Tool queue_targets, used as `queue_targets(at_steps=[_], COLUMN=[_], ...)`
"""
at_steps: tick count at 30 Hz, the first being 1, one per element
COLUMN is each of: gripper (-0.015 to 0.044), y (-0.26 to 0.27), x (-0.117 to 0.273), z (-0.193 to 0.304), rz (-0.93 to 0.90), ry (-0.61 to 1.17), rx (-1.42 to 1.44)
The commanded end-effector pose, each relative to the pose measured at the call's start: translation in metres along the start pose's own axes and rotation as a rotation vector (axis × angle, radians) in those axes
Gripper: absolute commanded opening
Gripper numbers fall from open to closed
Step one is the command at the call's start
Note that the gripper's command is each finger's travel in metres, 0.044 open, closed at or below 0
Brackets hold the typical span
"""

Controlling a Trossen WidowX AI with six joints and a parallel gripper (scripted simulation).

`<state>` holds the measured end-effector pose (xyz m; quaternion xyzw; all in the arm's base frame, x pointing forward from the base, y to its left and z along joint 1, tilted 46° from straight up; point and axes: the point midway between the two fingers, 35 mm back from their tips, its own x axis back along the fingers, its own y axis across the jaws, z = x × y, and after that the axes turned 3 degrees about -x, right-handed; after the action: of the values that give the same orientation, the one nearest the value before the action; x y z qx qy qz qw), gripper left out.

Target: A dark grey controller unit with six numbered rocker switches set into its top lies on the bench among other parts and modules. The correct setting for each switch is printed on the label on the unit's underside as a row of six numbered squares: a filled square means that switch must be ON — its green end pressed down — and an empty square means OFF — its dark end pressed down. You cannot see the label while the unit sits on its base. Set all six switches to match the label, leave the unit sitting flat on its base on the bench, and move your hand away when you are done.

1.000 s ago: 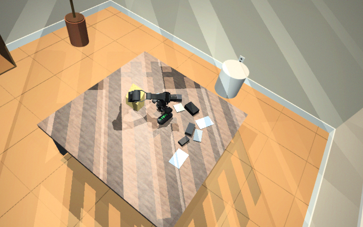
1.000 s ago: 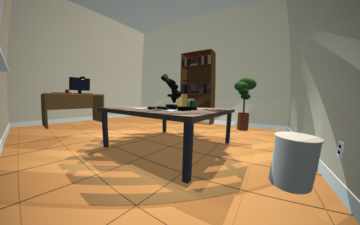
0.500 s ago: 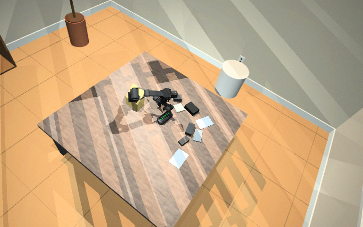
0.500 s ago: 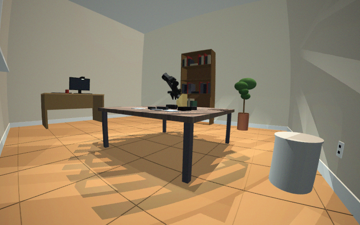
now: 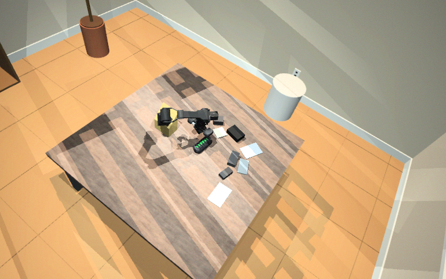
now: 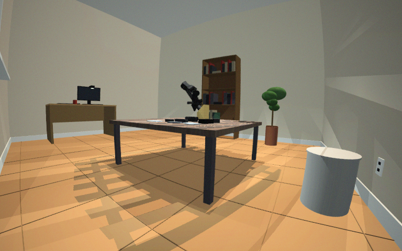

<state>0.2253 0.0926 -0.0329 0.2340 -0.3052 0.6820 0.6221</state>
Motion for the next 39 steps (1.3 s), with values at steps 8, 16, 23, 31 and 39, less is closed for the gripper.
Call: queue_targets(at_steps=[8,16,23,31,39], gripper=[0.0184,0.0394,0.0361,0.0151,0.0], y=[0.0,0.0,0.002,0.017,0.019], x=[0.0,0.0,-0.008,-0.048,-0.051], z=[0.0,0.0,-0.01,-0.047,-0.049], rz=[0.0,0.0,0.043,0.278,0.297], ry=[0.0,0.0,-0.002,-0.017,-0.019], rx=[0.0,0.0,0.001,-0.001,-0.002])
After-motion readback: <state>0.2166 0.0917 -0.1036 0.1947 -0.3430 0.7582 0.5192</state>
